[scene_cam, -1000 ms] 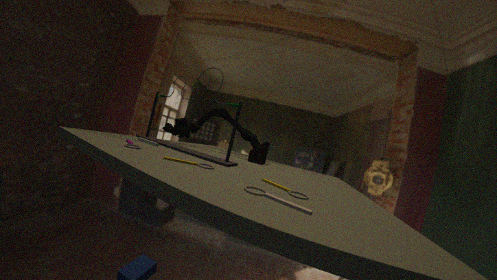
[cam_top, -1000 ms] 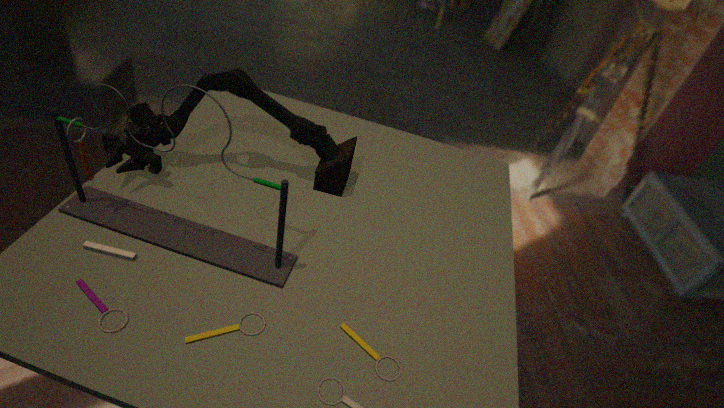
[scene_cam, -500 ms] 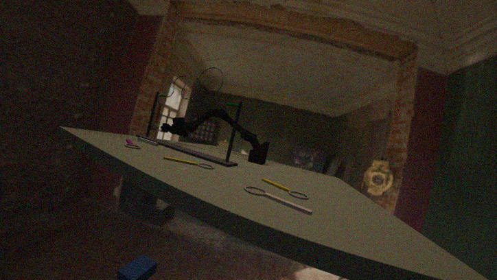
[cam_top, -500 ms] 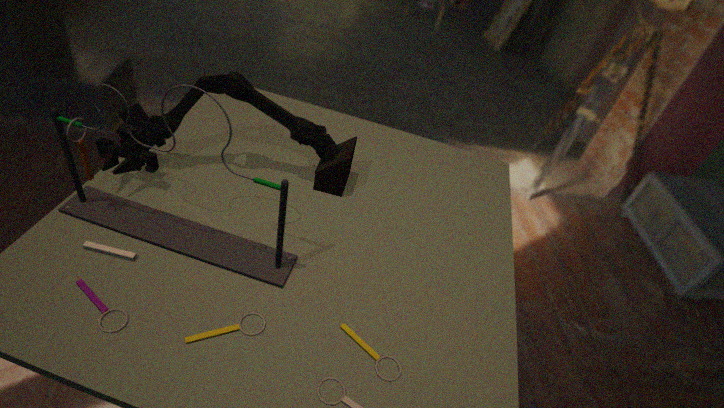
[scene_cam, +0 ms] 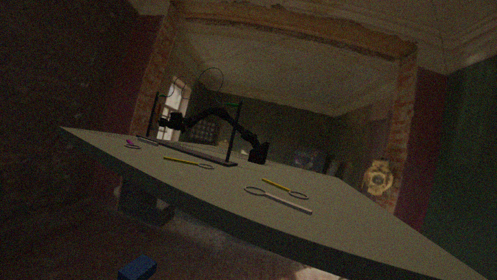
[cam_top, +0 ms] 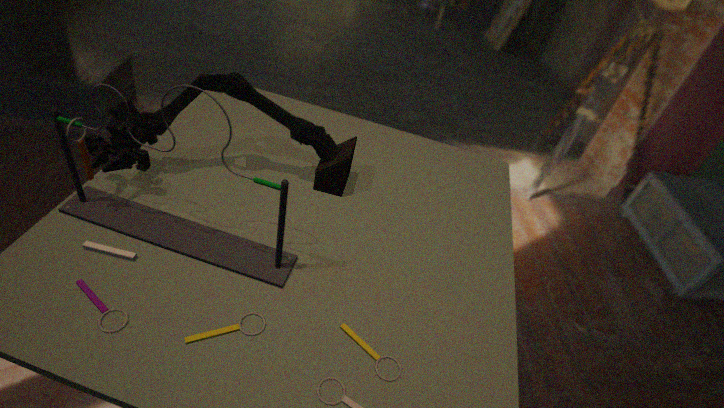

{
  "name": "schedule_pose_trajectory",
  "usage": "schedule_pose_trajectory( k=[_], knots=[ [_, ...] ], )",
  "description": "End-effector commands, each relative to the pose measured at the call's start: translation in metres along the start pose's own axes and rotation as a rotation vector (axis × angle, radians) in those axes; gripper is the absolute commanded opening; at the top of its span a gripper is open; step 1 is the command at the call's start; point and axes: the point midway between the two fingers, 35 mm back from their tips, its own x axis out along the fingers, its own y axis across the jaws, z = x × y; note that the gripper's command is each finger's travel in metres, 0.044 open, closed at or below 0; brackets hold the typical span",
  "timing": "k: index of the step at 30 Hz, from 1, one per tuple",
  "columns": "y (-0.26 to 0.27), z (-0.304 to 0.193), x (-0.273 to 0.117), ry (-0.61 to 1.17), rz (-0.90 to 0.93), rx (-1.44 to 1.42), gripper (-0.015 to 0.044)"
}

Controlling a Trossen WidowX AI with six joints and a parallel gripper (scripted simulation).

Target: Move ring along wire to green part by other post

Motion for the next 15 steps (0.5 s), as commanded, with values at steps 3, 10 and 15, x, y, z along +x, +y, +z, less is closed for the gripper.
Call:
schedule_pose_trajectory(
  k=[3, 10, 15],
  knots=[
    [-0.002, 0.004, 0.010, -0.005, -0.003, -0.012, 0.0160],
    [-0.003, 0.004, 0.021, -0.006, -0.004, -0.012, 0.0160],
    [-0.003, 0.004, 0.029, -0.006, -0.004, -0.012, 0.0160]
  ],
)
